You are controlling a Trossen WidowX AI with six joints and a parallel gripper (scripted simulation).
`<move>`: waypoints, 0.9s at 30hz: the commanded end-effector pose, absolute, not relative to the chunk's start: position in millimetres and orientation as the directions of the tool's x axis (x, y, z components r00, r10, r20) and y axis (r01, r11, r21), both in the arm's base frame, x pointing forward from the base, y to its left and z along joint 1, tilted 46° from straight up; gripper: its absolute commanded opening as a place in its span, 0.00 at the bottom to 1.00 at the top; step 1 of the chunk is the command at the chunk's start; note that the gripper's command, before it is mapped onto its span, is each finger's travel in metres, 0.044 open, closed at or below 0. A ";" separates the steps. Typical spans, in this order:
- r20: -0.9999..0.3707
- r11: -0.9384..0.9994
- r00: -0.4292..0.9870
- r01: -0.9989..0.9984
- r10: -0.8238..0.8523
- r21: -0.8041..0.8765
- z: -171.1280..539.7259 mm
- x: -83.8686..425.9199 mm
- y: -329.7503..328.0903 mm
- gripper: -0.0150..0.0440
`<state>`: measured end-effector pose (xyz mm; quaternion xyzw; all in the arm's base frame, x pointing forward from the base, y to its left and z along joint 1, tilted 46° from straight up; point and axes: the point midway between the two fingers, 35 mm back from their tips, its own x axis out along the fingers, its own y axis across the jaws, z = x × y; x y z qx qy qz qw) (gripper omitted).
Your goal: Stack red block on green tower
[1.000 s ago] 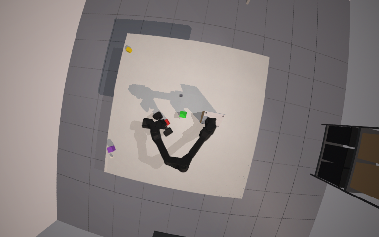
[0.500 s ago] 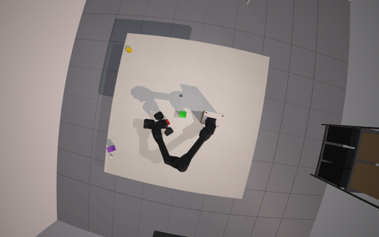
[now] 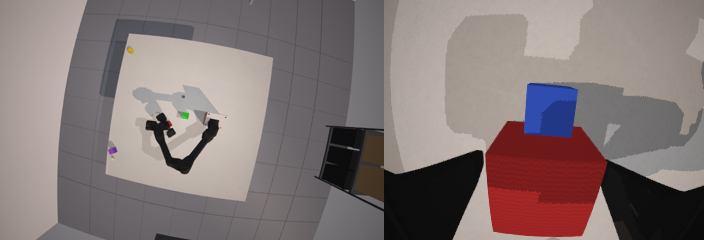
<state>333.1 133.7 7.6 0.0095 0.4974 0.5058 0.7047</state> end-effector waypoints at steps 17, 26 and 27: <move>-0.689 0.488 -0.007 -0.701 0.724 0.520 19.5 333.5 121.1 0.25; -0.691 0.489 -0.007 -0.701 0.723 0.519 48.0 333.9 90.8 0.25; -0.691 0.489 -0.007 -0.701 0.723 0.519 51.3 333.9 87.3 0.25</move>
